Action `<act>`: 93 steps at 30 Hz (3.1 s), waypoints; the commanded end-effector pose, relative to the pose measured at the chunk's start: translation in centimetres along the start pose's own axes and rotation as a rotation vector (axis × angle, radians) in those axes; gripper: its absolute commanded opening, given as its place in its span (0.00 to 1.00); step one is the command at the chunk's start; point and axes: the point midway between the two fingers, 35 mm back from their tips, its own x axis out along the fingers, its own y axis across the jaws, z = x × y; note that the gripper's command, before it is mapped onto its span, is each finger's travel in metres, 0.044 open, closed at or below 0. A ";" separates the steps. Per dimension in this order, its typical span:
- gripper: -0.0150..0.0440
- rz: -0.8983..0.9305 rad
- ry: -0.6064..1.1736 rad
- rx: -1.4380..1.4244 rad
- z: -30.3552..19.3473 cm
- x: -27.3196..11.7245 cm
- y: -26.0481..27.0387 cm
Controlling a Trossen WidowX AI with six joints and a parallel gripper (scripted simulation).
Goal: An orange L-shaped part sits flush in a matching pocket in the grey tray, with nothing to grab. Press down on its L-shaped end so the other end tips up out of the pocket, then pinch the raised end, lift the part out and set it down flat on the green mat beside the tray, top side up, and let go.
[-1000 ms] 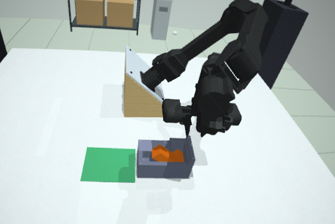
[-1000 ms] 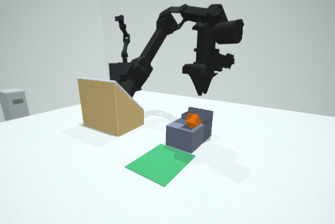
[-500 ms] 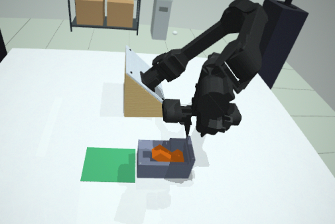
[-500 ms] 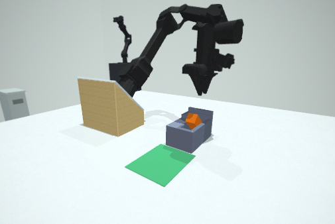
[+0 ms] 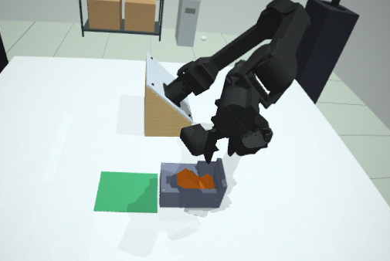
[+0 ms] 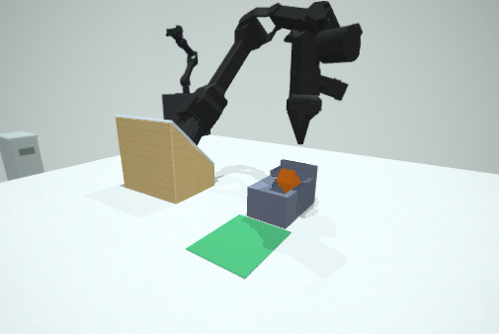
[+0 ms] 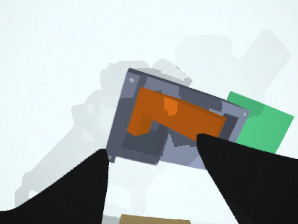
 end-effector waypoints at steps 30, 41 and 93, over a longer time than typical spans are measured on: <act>0.73 0.001 0.012 -1.142 -2.0 1.4 -5.8; 0.73 0.002 0.012 -1.143 -2.0 3.5 -5.8; 0.25 -0.004 0.015 -1.151 -1.9 7.4 -5.7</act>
